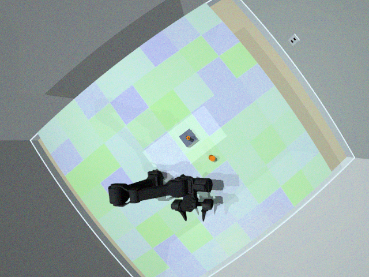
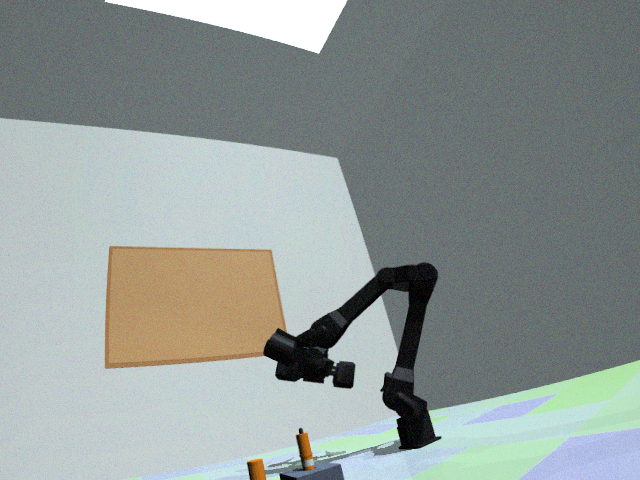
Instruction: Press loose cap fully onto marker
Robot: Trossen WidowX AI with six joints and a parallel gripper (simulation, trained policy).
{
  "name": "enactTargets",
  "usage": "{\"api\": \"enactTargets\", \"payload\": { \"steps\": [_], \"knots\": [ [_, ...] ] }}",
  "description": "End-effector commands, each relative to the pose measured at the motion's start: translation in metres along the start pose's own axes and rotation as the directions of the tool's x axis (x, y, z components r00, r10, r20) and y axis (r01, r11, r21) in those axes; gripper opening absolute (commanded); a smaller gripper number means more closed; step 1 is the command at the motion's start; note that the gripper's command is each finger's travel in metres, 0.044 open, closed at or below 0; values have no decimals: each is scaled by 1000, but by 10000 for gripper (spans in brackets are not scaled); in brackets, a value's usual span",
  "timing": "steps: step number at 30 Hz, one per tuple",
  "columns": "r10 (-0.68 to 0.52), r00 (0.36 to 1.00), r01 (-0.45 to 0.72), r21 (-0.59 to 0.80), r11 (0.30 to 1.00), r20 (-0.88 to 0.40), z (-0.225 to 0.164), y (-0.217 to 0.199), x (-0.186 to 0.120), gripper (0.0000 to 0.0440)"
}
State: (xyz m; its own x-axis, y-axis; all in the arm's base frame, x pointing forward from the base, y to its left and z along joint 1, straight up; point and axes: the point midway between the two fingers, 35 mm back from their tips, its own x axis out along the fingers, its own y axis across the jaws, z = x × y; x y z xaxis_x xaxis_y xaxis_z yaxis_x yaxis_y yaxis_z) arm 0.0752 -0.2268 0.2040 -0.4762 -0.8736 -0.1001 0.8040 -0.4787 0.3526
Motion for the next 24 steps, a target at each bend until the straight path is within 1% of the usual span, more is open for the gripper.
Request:
{"api": "enactTargets", "payload": {
  "steps": [1, 6, 7, 24],
  "knots": [
    [1, 1000, -1, 0, 1000, -5, 0, 1, 0, 374],
    [11, 999, -11, 3, 1000, -37, -2, 8, -1, 247],
    [13, 999, -13, 3, 1000, -45, -3, 9, -2, 234],
    [36, 984, -40, -17, 999, -172, -13, 39, -9, 263]
  ]
}}
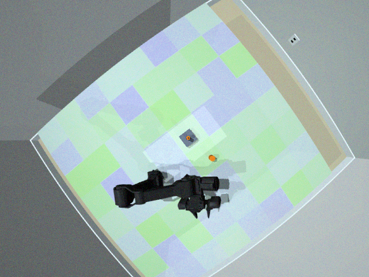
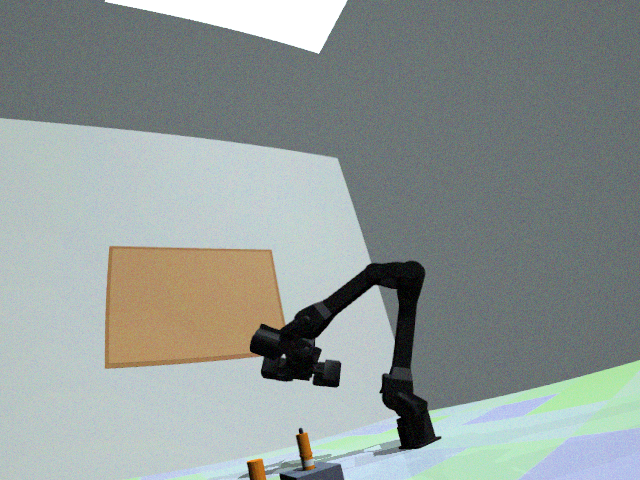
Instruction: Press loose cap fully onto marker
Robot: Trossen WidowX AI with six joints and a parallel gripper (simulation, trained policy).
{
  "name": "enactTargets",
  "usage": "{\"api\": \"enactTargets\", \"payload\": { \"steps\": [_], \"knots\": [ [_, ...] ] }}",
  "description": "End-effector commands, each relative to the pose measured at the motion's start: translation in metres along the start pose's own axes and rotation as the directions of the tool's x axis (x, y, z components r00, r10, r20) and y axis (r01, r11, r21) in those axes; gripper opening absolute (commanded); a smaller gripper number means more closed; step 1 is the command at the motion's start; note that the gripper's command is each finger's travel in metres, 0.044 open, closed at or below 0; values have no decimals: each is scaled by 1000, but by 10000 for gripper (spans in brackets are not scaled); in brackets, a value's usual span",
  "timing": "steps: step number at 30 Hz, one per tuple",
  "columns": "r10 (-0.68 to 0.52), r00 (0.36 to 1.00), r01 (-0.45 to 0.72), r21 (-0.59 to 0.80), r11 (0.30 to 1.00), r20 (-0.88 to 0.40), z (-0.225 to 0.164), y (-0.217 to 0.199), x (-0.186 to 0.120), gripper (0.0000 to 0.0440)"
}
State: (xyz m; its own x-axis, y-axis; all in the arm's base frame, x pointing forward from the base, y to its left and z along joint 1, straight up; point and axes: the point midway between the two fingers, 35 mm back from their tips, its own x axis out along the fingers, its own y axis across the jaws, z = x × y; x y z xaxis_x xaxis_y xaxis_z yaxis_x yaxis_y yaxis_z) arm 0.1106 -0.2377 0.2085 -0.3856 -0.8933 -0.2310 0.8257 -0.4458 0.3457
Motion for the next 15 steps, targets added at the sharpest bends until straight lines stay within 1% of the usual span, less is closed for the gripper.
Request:
{"api": "enactTargets", "payload": {
  "steps": [1, 15],
  "knots": [
    [1, 1000, -1, -7, 1000, -24, -4, 5, -1, 264],
    [6, 992, -9, -24, 1000, -129, -17, 27, -7, 285]
  ]
}}
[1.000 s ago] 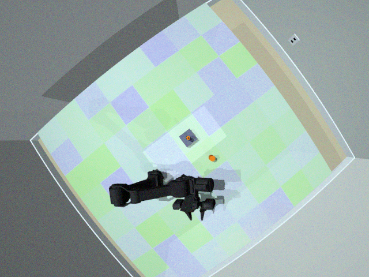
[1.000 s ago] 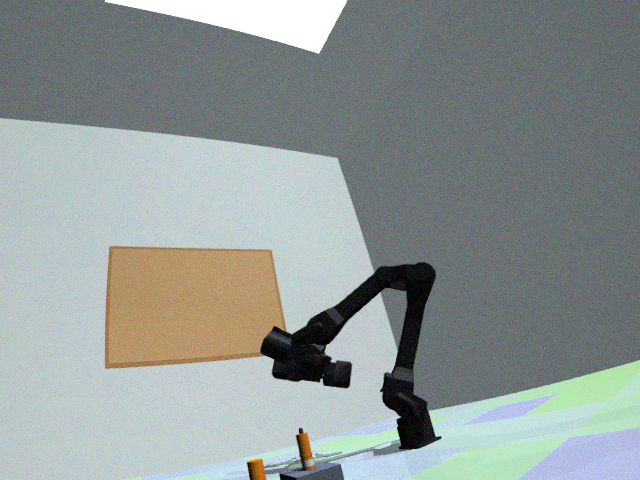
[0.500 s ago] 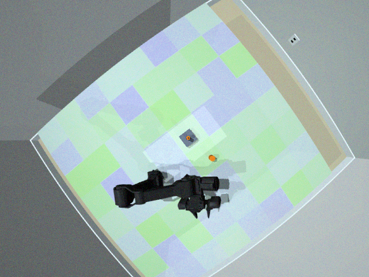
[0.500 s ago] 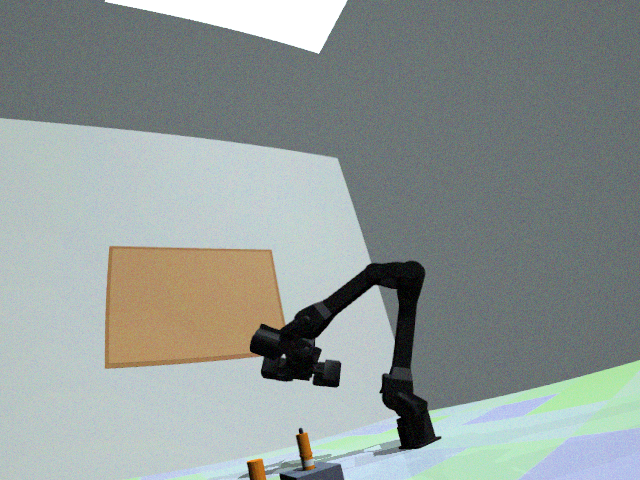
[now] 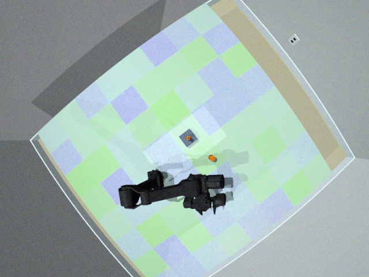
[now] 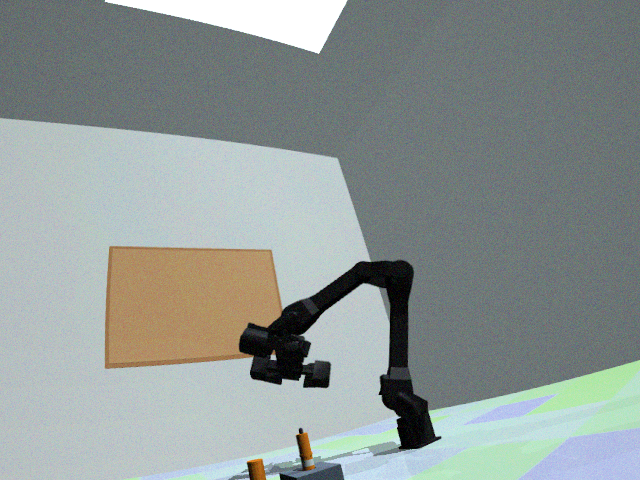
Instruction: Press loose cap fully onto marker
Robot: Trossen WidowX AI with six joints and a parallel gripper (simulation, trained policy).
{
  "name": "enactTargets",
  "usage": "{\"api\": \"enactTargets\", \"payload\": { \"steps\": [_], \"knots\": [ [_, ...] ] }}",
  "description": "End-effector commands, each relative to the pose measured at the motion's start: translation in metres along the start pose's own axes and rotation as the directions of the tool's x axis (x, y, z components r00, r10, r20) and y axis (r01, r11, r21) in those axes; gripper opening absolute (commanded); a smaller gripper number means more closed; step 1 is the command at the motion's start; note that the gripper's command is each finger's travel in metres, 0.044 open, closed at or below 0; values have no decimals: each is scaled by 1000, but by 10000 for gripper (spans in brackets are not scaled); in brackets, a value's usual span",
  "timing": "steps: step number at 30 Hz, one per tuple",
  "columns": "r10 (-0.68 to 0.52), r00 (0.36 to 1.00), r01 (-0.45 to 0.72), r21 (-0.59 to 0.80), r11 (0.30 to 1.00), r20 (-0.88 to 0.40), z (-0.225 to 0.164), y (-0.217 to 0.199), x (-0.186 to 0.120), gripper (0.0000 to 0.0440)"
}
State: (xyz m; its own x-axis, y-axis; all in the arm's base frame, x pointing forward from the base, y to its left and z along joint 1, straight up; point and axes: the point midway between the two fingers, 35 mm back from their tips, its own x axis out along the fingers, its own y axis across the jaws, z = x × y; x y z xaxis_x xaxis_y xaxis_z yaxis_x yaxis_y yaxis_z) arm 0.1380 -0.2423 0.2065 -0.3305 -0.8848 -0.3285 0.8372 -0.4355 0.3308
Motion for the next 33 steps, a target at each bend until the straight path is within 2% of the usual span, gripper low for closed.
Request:
{"api": "enactTargets", "payload": {
  "steps": [1, 33],
  "knots": [
    [-2, 1000, 2, -6, 1000, -24, -5, 5, 0, 286],
    [-36, 965, 33, -17, 999, -261, -51, 44, -18, 314]
  ]
}}
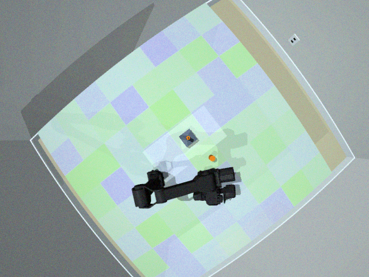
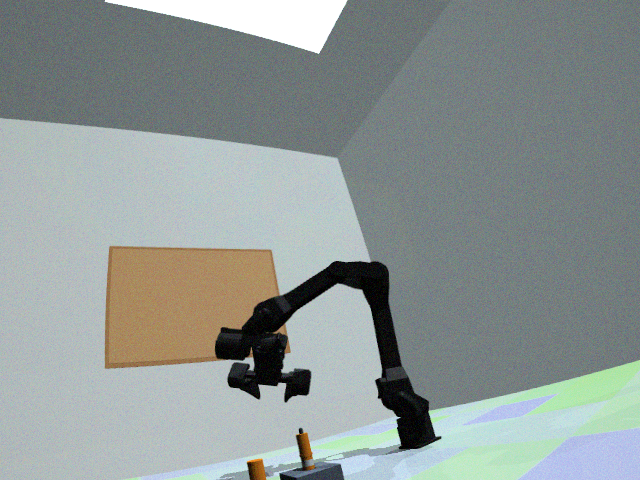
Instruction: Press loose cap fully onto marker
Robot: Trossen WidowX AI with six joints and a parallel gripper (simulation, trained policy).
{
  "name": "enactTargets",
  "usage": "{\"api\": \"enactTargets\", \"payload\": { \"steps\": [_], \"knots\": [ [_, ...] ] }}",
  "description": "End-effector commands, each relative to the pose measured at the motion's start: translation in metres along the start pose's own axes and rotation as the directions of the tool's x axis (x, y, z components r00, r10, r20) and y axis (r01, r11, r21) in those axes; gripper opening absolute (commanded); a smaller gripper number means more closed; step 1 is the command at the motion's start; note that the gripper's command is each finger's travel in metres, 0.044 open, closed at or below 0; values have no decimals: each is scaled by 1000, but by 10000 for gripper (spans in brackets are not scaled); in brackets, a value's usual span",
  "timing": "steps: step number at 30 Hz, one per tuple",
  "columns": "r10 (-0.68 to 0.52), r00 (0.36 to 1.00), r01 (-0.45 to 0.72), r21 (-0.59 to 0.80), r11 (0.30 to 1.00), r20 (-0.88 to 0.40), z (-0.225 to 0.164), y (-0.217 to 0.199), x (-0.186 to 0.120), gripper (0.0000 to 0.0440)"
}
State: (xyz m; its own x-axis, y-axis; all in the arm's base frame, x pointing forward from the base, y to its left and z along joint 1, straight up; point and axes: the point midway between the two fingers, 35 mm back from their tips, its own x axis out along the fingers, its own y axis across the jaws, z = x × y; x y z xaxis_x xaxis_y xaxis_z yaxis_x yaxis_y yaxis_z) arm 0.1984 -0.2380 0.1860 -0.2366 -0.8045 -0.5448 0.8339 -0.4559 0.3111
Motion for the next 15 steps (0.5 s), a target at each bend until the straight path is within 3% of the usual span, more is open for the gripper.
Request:
{"api": "enactTargets", "payload": {
  "steps": [1, 15],
  "knots": [
    [-10, 1000, 10, -2, 1000, -23, -7, 3, 0, 314],
    [-41, 991, 42, 7, 999, -124, -33, 15, -6, 317]
  ]
}}
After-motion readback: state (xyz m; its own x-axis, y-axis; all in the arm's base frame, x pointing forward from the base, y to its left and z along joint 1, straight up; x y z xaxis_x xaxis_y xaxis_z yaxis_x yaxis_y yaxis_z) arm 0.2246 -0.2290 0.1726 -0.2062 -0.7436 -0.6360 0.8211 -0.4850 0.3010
